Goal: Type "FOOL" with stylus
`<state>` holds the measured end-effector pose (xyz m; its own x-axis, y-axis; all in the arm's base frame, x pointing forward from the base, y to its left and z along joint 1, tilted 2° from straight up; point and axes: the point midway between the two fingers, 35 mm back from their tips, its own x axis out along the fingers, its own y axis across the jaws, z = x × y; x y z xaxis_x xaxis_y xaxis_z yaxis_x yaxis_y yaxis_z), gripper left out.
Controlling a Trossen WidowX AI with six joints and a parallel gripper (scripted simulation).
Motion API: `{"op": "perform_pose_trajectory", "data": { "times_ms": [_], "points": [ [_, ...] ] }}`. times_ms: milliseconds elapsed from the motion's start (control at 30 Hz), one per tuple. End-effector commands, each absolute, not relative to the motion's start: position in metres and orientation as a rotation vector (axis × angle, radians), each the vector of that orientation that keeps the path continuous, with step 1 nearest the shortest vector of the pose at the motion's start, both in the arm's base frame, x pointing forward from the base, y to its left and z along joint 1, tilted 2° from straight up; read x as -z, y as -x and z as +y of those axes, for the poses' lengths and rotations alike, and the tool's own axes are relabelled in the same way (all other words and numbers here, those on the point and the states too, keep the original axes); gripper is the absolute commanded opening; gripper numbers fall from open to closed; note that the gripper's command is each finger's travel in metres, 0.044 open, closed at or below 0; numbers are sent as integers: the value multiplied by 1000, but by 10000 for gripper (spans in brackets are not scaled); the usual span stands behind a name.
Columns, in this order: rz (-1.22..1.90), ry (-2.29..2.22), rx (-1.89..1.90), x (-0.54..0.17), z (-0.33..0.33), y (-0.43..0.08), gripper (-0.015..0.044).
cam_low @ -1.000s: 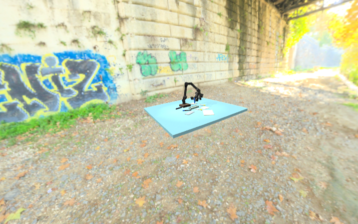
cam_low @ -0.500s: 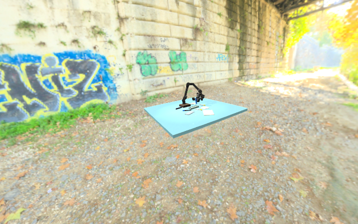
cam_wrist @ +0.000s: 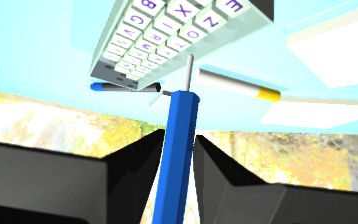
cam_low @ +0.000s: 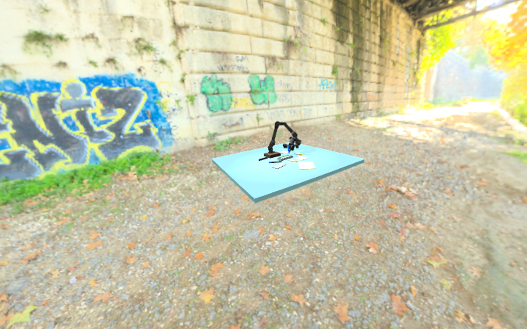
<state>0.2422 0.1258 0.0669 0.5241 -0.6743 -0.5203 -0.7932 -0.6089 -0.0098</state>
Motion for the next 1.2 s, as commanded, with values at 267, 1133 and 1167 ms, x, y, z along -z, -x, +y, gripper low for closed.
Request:
{"op": "perform_pose_trajectory", "data": {
  "times_ms": [267, 1133, 1167],
  "points": [
    [1245, 2519, -706, -62, 126, -241, 81],
    [1246, 2519, -706, -55, 126, -241, 81],
    [1246, 2519, -706, -54, 126, -241, 81]
  ]
}}
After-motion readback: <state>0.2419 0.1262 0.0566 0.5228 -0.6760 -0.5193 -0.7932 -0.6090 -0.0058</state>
